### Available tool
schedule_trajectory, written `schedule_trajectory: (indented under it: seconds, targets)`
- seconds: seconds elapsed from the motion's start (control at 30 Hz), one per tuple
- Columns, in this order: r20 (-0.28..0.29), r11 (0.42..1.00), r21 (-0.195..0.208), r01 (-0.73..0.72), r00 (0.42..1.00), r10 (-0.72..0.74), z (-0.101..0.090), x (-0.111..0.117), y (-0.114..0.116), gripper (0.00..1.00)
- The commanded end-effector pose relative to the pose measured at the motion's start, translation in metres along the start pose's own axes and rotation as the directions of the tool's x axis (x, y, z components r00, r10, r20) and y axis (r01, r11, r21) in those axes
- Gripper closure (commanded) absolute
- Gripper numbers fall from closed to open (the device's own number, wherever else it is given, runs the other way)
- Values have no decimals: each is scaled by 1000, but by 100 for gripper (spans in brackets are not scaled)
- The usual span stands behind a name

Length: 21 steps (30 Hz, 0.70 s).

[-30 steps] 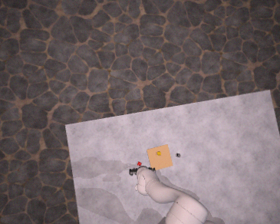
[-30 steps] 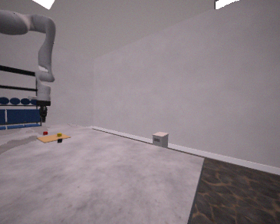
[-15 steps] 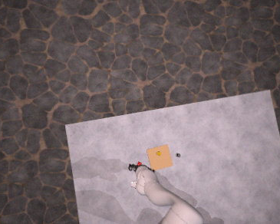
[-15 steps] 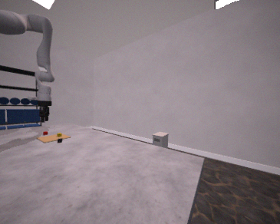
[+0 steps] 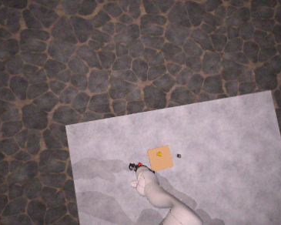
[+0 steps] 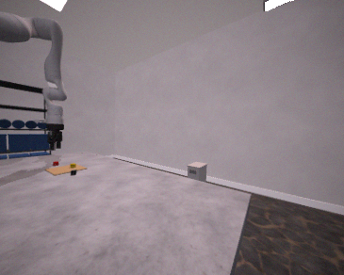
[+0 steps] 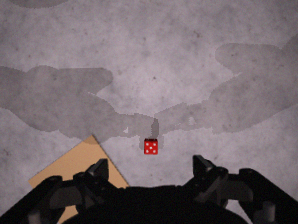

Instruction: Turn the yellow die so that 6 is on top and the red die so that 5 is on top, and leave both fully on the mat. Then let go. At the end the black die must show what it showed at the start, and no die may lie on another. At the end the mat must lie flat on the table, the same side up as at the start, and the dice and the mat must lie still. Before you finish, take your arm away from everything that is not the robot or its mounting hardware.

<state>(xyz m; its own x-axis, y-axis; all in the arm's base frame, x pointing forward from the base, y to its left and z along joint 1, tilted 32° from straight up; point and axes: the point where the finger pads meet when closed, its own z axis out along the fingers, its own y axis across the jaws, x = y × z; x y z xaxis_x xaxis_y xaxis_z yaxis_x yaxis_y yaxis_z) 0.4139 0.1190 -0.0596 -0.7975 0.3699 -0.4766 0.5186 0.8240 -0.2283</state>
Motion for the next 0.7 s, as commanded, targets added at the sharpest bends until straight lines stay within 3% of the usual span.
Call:
schedule_trajectory:
  seconds: [0.0,0.1,0.13,0.67]
  targets:
    - [1,1000,-2,-1,1000,1,-1,0,1,0]
    - [1,1000,-2,-1,1000,1,-1,0,1,0]
    - [1,1000,-2,-1,1000,1,-1,0,1,65]
    - [1,1000,-2,-1,1000,1,-1,0,1,65]
